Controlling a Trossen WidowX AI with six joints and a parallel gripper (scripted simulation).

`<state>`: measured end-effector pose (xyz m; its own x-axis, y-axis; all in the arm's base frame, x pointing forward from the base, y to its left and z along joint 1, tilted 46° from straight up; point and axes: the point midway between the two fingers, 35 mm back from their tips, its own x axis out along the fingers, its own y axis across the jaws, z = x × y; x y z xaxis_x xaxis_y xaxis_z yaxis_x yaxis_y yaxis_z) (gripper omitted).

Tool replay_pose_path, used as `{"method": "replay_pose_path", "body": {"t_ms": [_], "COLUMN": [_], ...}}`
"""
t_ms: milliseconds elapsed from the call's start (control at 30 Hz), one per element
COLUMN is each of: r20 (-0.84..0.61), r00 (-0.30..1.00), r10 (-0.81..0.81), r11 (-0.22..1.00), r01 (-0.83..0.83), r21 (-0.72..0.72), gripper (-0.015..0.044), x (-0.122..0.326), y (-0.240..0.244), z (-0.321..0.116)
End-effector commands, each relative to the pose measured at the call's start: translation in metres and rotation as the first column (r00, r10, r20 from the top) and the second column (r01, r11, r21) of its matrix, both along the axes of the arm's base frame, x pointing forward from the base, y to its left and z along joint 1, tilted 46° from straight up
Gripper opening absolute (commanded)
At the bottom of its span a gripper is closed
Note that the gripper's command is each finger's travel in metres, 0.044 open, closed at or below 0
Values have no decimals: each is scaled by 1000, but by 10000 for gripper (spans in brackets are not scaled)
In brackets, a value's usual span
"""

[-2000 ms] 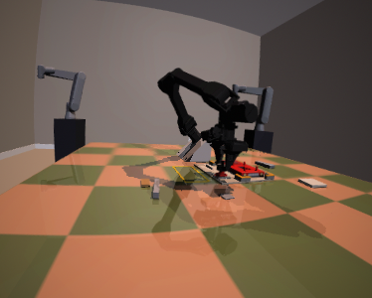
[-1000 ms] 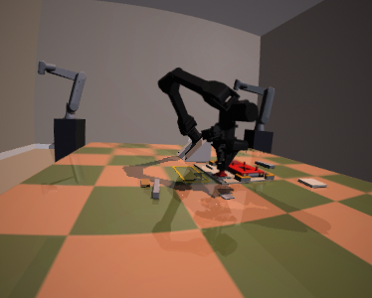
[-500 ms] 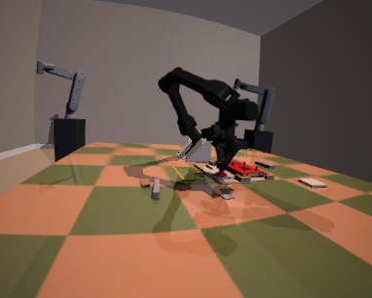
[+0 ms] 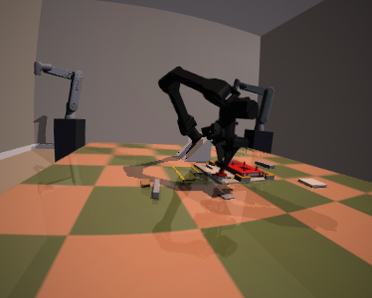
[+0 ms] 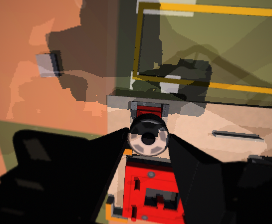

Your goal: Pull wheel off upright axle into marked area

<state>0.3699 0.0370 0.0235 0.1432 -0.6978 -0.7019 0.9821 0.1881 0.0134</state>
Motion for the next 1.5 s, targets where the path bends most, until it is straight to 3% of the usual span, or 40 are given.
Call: {"method": "replay_pose_path", "body": {"t_ms": [0,1467], "r20": [7,5], "r00": [1000,1000], "r10": [0,3], "r11": [1000,1000], "r01": [0,-3], "r21": [4,3], "gripper": [0,0], "x": [1,-2], "y": [3,13], "z": [2,12]}}
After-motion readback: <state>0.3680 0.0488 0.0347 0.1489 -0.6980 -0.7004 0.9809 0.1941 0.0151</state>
